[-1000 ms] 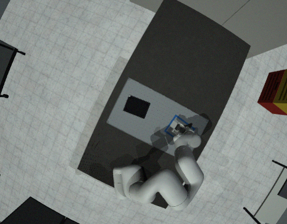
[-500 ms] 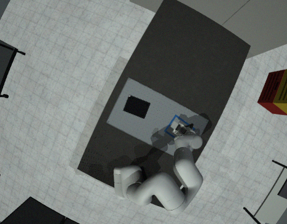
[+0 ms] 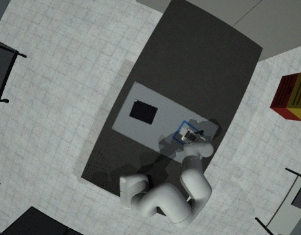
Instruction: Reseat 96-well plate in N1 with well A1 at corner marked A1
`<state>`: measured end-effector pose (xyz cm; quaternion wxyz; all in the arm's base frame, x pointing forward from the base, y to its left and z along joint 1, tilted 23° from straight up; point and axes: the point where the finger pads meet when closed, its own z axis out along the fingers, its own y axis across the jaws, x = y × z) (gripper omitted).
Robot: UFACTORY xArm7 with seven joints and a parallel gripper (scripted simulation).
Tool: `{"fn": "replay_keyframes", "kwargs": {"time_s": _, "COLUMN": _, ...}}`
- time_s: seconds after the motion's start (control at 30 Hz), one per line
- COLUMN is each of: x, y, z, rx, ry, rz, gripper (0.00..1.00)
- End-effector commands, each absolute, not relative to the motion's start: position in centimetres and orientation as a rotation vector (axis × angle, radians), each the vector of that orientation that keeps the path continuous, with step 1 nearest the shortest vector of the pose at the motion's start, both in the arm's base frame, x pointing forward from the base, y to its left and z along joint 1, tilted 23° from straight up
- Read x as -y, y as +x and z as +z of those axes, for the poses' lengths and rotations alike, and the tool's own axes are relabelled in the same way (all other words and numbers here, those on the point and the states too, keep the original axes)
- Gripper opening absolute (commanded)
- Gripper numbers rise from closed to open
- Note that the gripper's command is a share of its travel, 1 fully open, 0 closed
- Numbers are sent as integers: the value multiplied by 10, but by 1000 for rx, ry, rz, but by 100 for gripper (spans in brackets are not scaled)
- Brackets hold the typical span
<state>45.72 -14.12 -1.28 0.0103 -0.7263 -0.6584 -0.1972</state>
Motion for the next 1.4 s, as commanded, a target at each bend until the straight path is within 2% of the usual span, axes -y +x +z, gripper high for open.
{"fn": "replay_keyframes", "kwargs": {"time_s": 0.0, "x": 143, "y": 458, "z": -12, "rx": 2056, "ry": -2271, "rz": -617, "gripper": 0}}
{"fn": "replay_keyframes", "kwargs": {"time_s": 0.37, "x": 124, "y": 457, "z": -6, "rx": 1797, "ry": -2434, "rz": -604, "gripper": 0}}
{"fn": "replay_keyframes", "kwargs": {"time_s": 1.37, "x": 34, "y": 451, "z": 22, "rx": 484, "ry": -2834, "rz": -476, "gripper": 0}}
